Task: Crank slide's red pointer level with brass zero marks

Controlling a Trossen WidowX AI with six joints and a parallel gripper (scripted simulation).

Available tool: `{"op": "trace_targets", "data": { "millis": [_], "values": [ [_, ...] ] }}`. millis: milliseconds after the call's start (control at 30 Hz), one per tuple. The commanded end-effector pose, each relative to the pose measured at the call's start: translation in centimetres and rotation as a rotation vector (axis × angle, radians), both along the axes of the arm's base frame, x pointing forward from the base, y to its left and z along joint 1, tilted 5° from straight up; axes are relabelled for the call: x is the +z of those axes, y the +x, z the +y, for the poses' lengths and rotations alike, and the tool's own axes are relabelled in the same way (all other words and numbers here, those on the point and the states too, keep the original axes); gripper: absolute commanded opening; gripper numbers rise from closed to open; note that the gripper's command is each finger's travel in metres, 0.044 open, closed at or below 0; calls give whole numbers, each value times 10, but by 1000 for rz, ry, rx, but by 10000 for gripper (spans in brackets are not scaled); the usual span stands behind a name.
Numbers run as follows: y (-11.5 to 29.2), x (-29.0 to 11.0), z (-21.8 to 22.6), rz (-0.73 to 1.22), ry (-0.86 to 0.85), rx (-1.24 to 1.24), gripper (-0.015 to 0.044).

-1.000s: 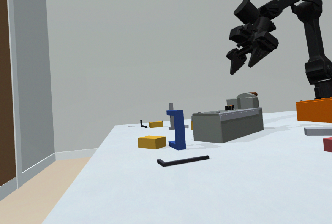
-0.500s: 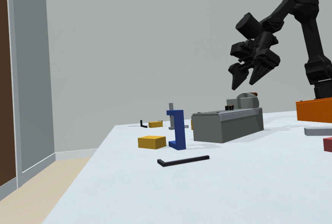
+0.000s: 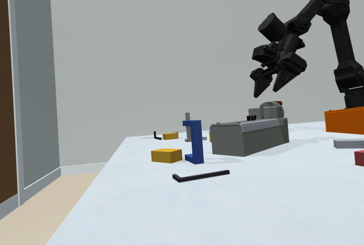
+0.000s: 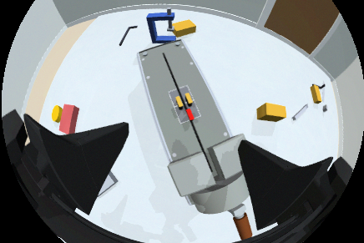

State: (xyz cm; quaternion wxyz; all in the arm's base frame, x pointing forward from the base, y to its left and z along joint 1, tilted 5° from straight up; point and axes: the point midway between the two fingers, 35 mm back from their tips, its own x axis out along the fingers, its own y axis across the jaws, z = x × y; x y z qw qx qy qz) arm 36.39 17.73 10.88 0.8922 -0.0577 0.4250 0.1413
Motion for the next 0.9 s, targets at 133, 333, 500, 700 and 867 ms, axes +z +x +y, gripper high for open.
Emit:
{"op": "trace_targets", "data": {
  "millis": [133,333,500,700,867],
  "values": [
    [-3,45,3,-6,4,-1,440],
    [-7,49,-13,-1,-6,57,440],
    [-18,47,-41,-6,-20,172,440],
    [-34,46,-71,-40,-27,308,440],
    [-50,45,-91,-94,-32,416,440]
  ]
}}
